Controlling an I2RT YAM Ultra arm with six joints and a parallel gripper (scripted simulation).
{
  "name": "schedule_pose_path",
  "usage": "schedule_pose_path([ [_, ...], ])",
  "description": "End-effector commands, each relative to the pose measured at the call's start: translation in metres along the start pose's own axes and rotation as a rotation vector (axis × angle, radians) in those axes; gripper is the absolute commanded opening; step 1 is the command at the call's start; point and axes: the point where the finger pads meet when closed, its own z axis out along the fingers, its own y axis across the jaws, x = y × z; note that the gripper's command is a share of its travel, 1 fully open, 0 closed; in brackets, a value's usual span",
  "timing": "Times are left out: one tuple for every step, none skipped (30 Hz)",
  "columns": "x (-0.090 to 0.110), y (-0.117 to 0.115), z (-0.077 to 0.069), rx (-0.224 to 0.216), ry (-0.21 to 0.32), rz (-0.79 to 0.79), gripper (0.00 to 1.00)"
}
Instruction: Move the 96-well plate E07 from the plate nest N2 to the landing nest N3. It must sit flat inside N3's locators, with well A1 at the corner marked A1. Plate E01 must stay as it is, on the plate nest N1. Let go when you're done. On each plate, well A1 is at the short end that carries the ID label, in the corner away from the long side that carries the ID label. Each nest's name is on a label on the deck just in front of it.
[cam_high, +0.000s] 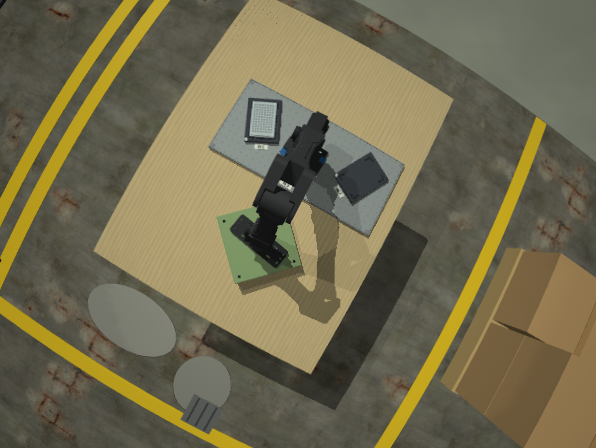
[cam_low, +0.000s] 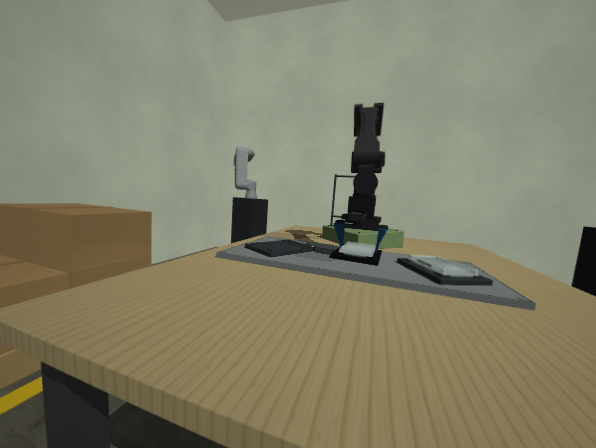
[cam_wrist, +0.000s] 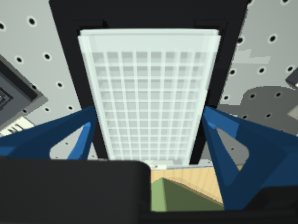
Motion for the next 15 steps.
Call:
schedule_pose_path([
  [-0.003,0.0002,-0.0022,-0.002,-0.013,0.0,1.0],
  [-0.003,0.0002,-0.0022,-0.002,-0.013,0.0,1.0],
  [-0.003,0.0002,-0.0022,-0.002,-0.013,0.0,1.0],
  [-0.003,0.0002,-0.0022,-0.002,-0.013,0.0,1.0],
  [-0.003,0.0002,-0.0022,-0.002,-0.013,0.0,1.0],
  [-0.003,0.0002,-0.0022,-0.002,-0.013,0.0,1.0],
  [-0.003,0.0002,-0.0022,-0.002,-0.013,0.0,1.0],
  [-0.003,0.0002,-0.0022,-0.002,-0.013,0.0,1.0],
  [-0.003,0.0002,-0.0022,-0.002,-0.013,0.0,1.0],
  [-0.003,0.0002,-0.0022,-0.002,-0.013,0.0,1.0],
  [-0.003,0.0002,-0.0022,-0.002,-0.013,0.0,1.0],
  [-0.003,0.0002,-0.0022,-0.002,-0.013,0.0,1.0],
  [-0.003,0.0002,-0.0022,-0.002,-0.013,0.0,1.0],
  [-0.003,0.0002,-0.0022,-0.002,-0.013,0.0,1.0],
  [-0.003,0.0002,-0.0048,-0.002,-0.013,0.0,1.0],
])
